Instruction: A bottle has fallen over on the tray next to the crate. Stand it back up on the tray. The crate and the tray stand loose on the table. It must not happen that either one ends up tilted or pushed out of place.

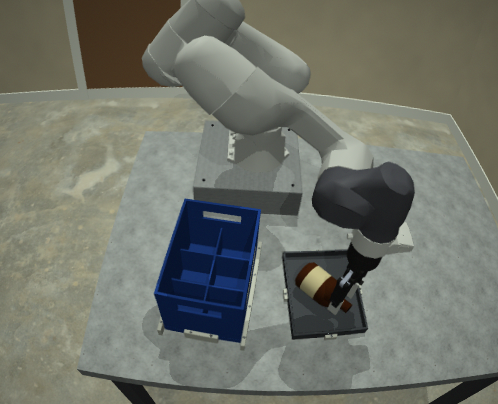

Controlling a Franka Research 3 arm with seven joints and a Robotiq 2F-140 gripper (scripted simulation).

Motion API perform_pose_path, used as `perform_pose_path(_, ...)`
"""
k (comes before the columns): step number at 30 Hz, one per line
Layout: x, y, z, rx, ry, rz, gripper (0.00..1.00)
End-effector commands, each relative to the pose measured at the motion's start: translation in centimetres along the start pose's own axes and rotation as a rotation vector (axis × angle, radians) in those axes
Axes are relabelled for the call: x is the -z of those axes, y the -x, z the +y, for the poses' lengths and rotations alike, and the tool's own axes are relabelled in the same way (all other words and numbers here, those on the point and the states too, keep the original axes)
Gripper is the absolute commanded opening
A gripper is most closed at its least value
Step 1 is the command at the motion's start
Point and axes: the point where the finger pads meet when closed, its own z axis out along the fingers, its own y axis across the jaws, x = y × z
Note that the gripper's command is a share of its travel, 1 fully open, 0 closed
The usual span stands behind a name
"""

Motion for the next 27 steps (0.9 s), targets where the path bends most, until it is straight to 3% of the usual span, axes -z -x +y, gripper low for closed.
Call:
perform_pose_path(1, -0.24, -0.33, 0.05, -0.009, 0.001, 0.009, 0.38)
perform_pose_path(27, -0.69, -0.33, 0.05, -0.009, 0.001, 0.009, 0.38)
